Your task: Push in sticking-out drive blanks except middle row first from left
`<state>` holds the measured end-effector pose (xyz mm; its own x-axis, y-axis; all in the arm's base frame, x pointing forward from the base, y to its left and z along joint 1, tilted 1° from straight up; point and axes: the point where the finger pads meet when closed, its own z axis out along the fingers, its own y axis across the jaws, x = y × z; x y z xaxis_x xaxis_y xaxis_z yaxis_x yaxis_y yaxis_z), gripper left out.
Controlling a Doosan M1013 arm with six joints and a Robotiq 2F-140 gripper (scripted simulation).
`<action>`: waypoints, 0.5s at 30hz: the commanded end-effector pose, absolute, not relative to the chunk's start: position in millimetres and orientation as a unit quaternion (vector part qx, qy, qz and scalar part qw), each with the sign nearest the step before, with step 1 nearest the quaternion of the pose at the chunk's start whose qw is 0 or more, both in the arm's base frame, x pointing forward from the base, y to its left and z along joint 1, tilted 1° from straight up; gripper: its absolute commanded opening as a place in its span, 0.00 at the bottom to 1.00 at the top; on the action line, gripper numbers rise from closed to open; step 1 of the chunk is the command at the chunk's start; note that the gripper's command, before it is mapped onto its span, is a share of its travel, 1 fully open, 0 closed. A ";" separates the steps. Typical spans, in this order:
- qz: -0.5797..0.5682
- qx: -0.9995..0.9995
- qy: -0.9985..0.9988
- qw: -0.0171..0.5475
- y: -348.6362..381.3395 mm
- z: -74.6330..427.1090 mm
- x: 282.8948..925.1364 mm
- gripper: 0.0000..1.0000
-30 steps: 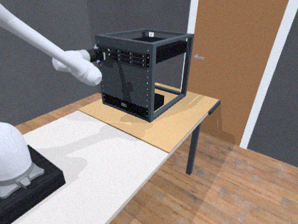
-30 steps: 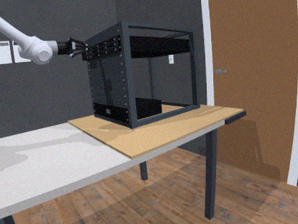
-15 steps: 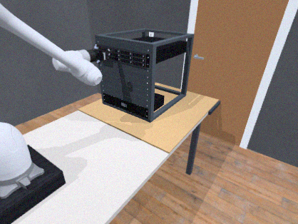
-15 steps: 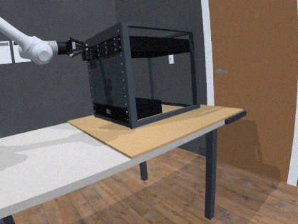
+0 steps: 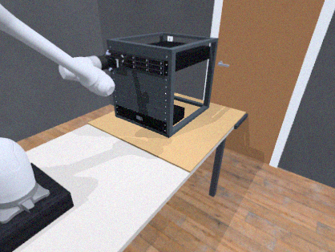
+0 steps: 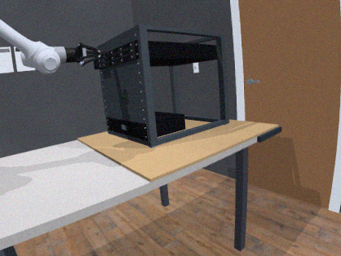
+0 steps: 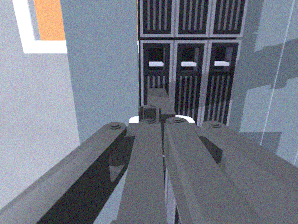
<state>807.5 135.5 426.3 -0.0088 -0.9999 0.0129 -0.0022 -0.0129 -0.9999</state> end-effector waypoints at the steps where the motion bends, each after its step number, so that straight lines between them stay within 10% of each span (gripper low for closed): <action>1: -0.505 -0.501 0.499 0.494 135.5 427.2 807.6 0.10; 15: -0.505 -0.501 0.499 0.494 135.5 427.2 799.7 0.10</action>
<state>804.7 135.4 426.2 -0.0089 -0.9999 0.0122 -0.0025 -0.0122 -0.9999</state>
